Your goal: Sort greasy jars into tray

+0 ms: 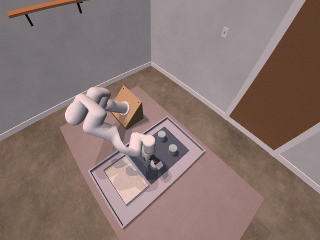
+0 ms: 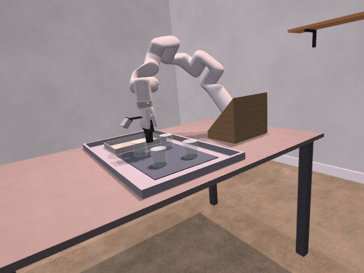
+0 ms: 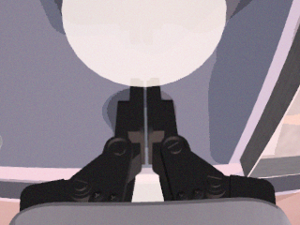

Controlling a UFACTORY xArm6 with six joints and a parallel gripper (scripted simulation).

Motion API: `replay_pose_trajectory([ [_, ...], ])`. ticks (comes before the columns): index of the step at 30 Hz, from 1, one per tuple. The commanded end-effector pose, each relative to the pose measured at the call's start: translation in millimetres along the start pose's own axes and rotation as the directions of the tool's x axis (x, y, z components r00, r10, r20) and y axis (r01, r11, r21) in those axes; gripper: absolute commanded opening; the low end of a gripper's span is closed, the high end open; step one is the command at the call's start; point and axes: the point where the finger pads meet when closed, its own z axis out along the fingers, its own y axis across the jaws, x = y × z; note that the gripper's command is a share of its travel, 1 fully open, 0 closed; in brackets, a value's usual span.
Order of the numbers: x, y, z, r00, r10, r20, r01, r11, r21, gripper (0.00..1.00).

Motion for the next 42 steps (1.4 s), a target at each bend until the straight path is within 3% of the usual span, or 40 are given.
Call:
replay_pose_trajectory([
  [1, 1.9, 0.1, -1.4, 1.000, 0.001, -0.003, -0.001, 1.000, 0.001, 0.00],
  [42, 6.6, 0.1, -1.4, 1.000, 0.001, -0.003, -0.001, 1.000, 0.001, 0.00],
])
